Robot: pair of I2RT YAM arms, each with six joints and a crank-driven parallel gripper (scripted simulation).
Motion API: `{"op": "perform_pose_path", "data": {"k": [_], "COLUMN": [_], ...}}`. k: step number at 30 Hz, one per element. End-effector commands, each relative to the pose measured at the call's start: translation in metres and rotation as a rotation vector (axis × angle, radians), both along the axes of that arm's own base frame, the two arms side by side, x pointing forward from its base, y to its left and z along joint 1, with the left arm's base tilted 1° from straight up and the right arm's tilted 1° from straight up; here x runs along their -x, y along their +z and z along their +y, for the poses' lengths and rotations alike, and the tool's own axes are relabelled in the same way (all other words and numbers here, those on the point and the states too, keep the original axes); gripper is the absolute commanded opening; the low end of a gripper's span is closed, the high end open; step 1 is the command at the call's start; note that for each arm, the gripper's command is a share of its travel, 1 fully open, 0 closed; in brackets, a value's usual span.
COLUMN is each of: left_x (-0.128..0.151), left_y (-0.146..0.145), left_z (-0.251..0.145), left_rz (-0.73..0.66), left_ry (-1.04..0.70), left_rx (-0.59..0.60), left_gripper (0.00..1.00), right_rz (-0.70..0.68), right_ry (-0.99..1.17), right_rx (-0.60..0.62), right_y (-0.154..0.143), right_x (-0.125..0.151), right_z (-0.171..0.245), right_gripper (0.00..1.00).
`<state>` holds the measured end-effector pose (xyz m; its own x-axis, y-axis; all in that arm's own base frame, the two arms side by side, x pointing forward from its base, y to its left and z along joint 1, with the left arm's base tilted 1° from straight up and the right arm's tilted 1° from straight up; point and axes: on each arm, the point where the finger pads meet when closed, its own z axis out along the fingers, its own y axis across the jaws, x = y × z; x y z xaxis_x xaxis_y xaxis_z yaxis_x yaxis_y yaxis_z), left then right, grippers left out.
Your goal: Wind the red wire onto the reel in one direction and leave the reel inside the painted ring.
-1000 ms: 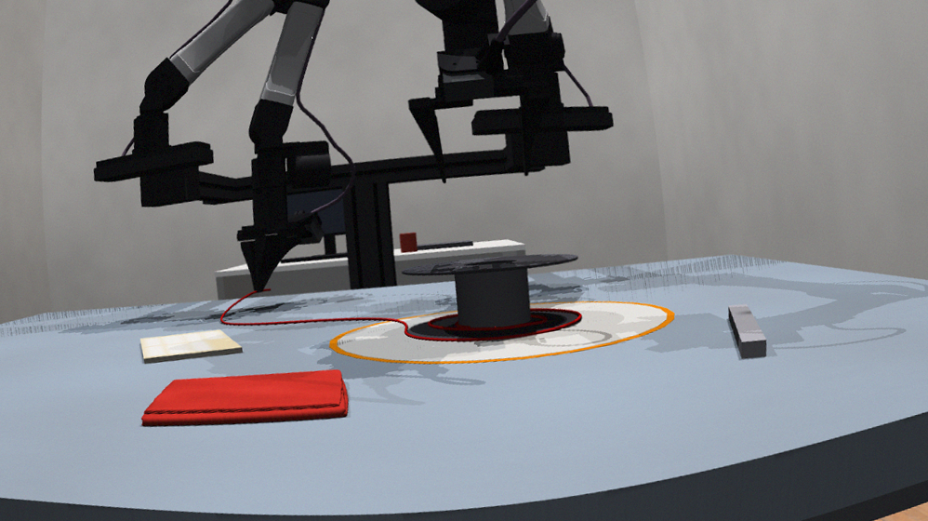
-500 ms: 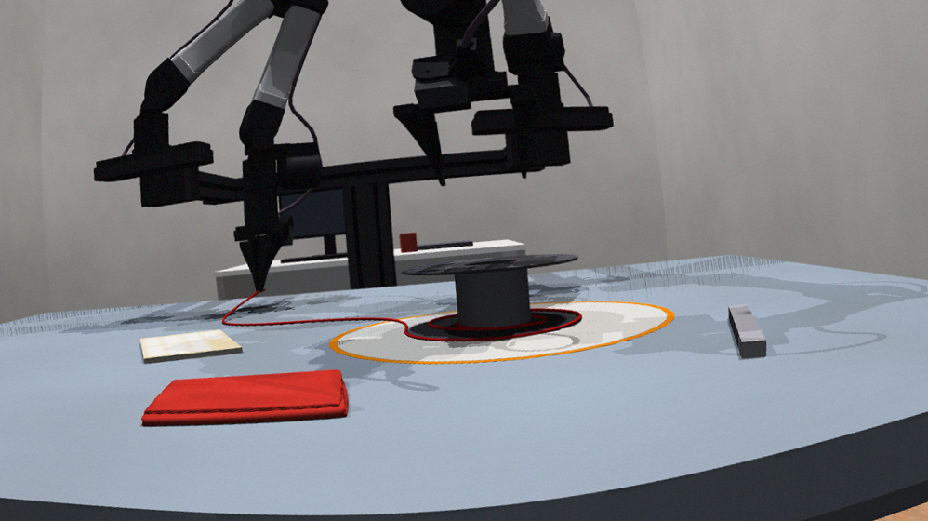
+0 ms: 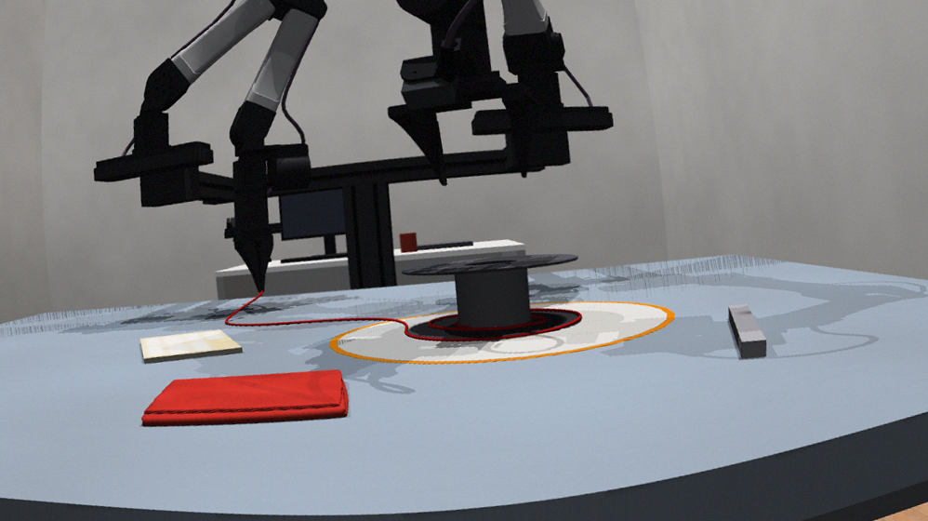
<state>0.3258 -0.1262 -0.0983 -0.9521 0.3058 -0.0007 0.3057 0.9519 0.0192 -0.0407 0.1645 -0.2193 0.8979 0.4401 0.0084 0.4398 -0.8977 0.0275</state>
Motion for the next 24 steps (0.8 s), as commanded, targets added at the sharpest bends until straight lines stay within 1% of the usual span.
{"op": "perform_pose_path", "data": {"k": [1, 6, 8, 11, 15, 23, 24], "left_x": [-0.002, 0.0, 0.0, -0.001, -0.003, -0.015, -0.015], "left_y": [0.004, 0.004, 0.004, 0.002, -0.008, -0.044, -0.044], "left_z": [-0.006, -0.006, -0.006, -0.003, 0.005, 0.038, 0.038], "left_rz": [-0.002, -0.002, -0.002, -0.002, -0.002, -0.002, -0.002], "left_ry": [-0.026, -0.026, -0.026, -0.026, -0.026, -0.026, -0.026], "left_rx": [0.009, 0.009, 0.009, 0.009, 0.009, 0.009, 0.009], "left_gripper": [0.93, 0.93, 0.93, 0.93, 0.93, 0.93, 0.93], "right_rz": [0.013, 0.016, 0.016, 0.017, 0.017, 0.017, 0.017], "right_ry": [0.197, 0.364, 0.364, 0.464, 0.451, 0.469, 0.469], "right_rx": [-0.01, -0.007, -0.007, -0.005, -0.006, -0.005, -0.005], "right_y": [0.0, 0.0, 0.0, 0.0, 0.0, 0.0, 0.0], "right_x": [0.001, 0.002, 0.002, 0.002, -0.003, 0.001, 0.001], "right_z": [0.001, 0.002, 0.002, 0.002, -0.002, 0.0, 0.0], "right_gripper": [0.0, 0.0, 0.0, 0.0, 0.0, 0.0, 0.0]}}
